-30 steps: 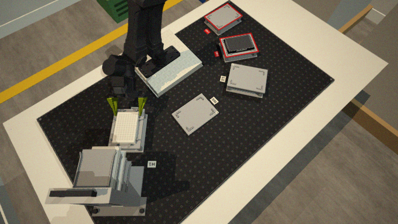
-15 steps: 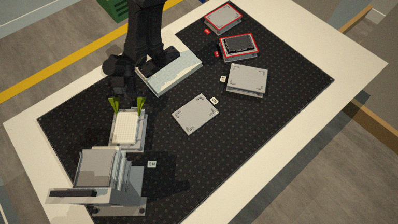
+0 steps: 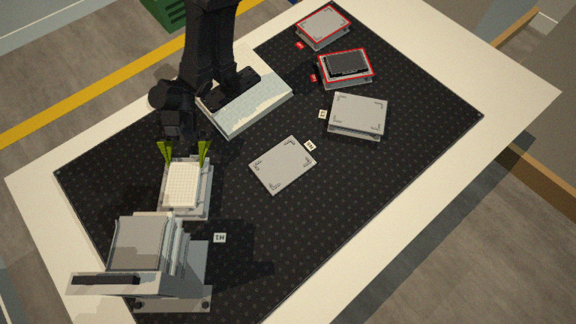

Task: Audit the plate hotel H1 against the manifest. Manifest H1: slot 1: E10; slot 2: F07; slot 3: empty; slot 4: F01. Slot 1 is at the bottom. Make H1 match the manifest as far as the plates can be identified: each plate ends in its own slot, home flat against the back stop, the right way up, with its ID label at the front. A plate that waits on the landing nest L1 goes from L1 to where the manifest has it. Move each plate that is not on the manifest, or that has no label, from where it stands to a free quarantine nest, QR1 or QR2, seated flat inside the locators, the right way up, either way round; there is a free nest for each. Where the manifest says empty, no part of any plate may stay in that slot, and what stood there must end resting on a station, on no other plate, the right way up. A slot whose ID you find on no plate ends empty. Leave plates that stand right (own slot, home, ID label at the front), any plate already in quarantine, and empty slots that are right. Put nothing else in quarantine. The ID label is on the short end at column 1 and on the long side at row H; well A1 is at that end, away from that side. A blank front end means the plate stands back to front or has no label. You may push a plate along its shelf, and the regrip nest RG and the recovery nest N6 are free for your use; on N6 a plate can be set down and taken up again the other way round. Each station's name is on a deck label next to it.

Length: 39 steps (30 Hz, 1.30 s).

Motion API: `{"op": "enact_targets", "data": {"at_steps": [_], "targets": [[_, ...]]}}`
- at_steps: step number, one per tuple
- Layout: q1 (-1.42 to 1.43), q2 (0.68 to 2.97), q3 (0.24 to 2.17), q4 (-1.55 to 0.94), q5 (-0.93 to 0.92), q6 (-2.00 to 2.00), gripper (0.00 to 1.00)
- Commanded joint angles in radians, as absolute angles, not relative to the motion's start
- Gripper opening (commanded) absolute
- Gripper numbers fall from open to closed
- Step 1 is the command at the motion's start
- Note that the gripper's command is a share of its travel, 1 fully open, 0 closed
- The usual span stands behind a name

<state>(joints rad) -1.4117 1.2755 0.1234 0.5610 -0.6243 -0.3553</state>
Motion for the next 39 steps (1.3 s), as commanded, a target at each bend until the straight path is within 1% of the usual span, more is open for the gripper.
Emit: {"op": "enact_targets", "data": {"at_steps": [1,39], "targets": [[-1.412,1.275,0.126,0.564,-0.621,-0.356,0.86],[-1.419,1.082,0.194,0.301,-0.627,-0.361,0.86]]}}
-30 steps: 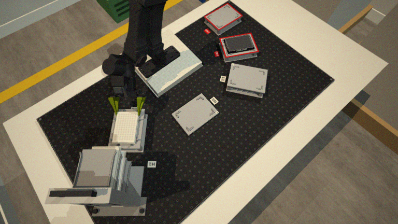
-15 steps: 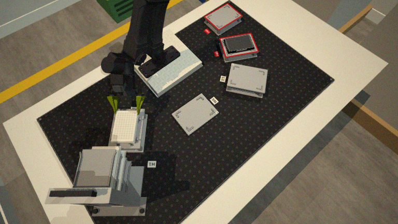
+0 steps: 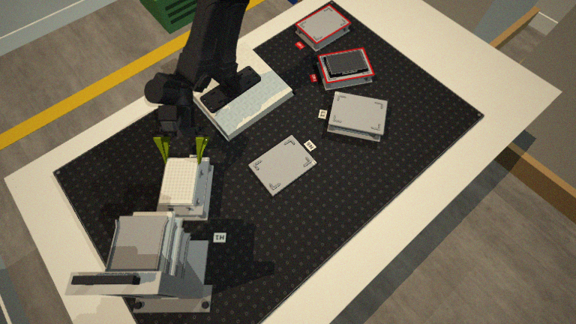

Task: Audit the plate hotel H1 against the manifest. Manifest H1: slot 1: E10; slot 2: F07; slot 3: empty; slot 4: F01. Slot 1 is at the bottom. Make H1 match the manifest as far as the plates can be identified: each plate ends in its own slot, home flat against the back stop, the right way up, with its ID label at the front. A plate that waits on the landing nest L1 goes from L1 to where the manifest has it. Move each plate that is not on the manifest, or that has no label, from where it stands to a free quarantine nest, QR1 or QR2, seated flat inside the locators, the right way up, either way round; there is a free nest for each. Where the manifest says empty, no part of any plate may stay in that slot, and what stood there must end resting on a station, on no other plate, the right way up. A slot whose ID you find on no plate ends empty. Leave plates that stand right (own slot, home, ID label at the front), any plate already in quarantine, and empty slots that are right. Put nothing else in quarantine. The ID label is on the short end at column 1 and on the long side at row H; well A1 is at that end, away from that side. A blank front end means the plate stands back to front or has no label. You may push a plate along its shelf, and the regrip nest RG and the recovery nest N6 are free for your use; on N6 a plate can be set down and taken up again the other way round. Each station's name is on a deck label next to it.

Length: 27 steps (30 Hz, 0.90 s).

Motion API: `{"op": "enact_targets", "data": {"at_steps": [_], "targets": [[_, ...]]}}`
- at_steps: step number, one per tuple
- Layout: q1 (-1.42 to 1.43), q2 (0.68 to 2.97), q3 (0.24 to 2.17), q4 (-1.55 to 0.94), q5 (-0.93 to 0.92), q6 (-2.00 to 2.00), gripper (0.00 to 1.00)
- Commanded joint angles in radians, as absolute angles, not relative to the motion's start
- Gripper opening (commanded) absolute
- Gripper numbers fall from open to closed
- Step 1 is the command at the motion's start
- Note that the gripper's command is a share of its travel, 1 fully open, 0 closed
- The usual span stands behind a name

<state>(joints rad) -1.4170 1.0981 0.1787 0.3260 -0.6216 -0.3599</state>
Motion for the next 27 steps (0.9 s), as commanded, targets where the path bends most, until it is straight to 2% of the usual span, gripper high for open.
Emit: {"op": "enact_targets", "data": {"at_steps": [1,27], "targets": [[-1.419,1.077,0.197,0.292,-0.627,-0.361,0.86],[-1.426,0.964,0.271,0.103,-0.633,-0.366,0.86]]}}
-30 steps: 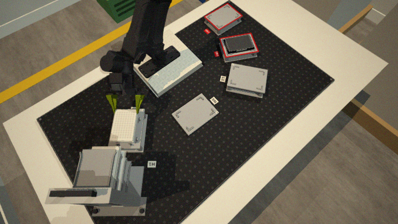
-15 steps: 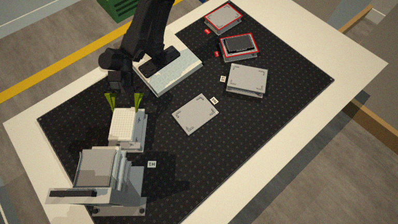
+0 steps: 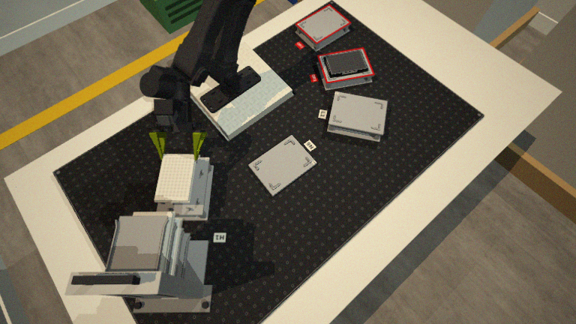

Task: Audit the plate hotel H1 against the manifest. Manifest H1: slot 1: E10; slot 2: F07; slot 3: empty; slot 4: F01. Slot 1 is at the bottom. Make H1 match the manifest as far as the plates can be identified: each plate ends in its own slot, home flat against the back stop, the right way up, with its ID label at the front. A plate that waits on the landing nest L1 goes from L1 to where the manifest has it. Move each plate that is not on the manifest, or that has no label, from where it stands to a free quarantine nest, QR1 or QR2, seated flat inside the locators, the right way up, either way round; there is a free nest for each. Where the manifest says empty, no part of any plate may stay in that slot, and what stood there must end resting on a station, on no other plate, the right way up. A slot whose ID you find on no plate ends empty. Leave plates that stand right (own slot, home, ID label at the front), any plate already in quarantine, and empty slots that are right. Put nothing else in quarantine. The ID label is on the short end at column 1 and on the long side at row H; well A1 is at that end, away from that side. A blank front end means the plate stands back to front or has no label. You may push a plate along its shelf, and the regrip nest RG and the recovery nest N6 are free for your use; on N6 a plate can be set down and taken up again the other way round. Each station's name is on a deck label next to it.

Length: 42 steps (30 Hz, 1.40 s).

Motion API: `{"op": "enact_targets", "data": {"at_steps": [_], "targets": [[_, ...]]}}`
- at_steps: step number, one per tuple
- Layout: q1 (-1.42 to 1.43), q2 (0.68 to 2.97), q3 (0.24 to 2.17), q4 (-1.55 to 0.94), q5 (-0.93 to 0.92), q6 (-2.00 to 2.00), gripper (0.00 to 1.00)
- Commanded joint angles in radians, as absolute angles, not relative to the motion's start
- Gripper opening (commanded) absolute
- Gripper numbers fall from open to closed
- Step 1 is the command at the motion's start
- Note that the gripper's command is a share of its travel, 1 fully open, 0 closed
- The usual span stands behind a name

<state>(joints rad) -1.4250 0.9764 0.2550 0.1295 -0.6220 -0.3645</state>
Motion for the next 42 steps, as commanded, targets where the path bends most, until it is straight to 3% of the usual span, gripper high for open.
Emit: {"op": "enact_targets", "data": {"at_steps": [1,42], "targets": [[-1.426,0.964,0.271,0.103,-0.633,-0.366,0.86],[-1.427,0.96,0.275,0.094,-0.633,-0.366,0.86]]}}
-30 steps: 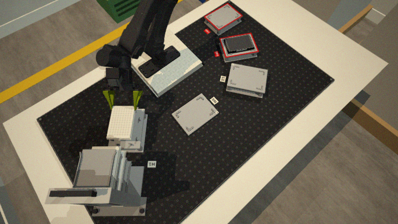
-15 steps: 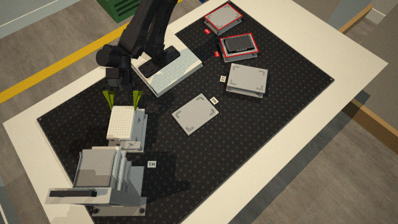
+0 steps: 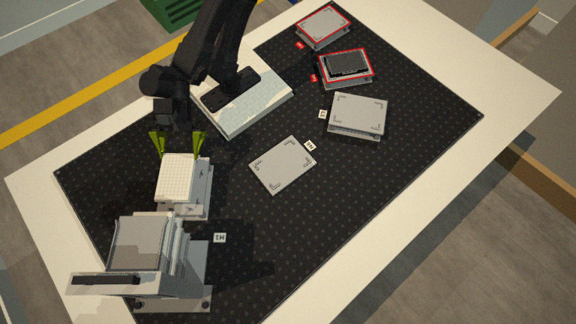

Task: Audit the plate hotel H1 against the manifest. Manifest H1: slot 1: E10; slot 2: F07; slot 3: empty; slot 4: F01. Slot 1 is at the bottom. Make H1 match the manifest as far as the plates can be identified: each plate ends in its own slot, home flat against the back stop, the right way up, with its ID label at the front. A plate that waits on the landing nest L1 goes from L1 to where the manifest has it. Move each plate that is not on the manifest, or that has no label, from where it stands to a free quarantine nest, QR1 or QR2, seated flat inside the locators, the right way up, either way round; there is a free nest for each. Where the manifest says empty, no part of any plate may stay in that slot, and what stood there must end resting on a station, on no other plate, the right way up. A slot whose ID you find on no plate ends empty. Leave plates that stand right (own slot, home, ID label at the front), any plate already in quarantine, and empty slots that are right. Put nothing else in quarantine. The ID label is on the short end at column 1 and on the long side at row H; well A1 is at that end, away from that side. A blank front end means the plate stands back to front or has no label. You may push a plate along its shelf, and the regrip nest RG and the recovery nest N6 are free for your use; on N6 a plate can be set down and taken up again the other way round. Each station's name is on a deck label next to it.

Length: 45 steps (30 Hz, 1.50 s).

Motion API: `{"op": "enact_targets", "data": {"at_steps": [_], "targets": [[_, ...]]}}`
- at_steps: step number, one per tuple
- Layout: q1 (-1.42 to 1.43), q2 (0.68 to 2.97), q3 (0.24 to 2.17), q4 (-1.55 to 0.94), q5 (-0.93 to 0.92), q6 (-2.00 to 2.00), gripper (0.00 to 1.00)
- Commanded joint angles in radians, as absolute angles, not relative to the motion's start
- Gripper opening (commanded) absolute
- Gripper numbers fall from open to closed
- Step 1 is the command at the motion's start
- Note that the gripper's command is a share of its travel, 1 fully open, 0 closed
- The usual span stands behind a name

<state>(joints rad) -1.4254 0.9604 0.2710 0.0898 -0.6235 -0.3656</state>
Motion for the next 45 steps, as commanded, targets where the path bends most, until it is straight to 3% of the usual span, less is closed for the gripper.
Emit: {"op": "enact_targets", "data": {"at_steps": [1,45], "targets": [[-1.427,0.96,0.275,0.095,-0.633,-0.366,0.86],[-1.295,1.129,0.352,0.234,-0.522,-0.28,0.86]]}}
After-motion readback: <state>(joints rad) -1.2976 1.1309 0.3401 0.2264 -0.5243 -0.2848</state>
